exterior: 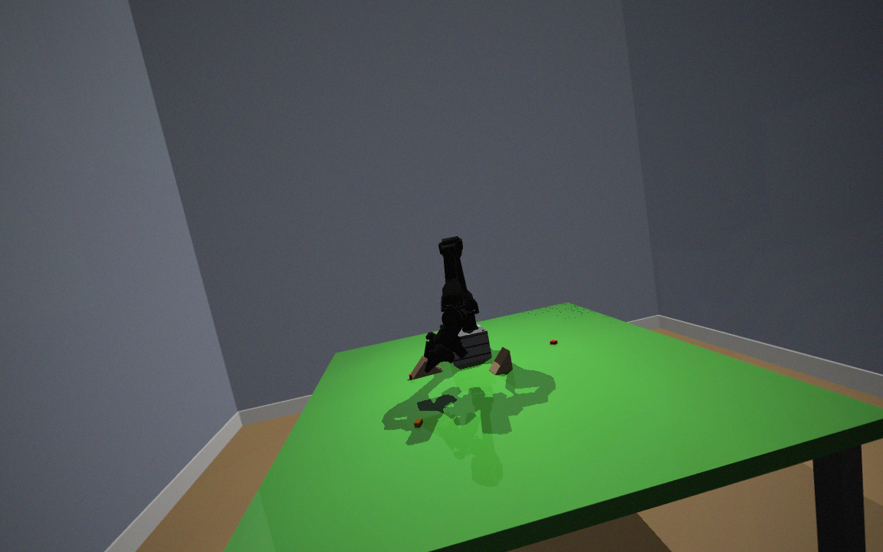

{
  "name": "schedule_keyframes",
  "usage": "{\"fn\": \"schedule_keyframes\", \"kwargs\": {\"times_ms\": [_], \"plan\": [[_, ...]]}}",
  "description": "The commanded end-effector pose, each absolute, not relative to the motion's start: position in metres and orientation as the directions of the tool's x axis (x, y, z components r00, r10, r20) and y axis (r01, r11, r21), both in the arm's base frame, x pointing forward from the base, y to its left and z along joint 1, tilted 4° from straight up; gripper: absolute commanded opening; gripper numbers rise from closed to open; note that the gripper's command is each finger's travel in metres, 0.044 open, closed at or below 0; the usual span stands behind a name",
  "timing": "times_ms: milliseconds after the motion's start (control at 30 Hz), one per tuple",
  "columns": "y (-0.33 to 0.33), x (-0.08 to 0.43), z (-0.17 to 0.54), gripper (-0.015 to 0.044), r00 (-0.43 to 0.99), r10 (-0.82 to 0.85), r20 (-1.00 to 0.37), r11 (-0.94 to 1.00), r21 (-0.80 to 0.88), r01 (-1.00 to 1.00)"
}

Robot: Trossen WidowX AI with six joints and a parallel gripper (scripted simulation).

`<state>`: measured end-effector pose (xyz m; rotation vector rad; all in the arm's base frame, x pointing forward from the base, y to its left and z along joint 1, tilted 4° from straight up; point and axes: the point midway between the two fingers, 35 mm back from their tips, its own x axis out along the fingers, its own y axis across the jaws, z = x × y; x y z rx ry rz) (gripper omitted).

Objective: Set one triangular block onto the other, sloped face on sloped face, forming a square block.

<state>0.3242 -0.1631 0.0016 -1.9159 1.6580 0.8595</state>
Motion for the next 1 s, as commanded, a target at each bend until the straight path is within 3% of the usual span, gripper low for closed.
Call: {"fn": "schedule_keyframes", "kwargs": {"times_ms": [0, 267, 967], "plan": [[-0.163, 0.325, 0.02, 0.0, 0.088, -0.698, -0.711, -0.164, 0.039, -0.986], [-0.165, 0.326, 0.016, 0.0, 0.075, -0.671, -0.737, -0.172, 0.056, -0.984], [-0.182, 0.33, 0.016, 0.0, -0.035, -0.205, -0.978, -0.254, 0.088, -0.963]]}}
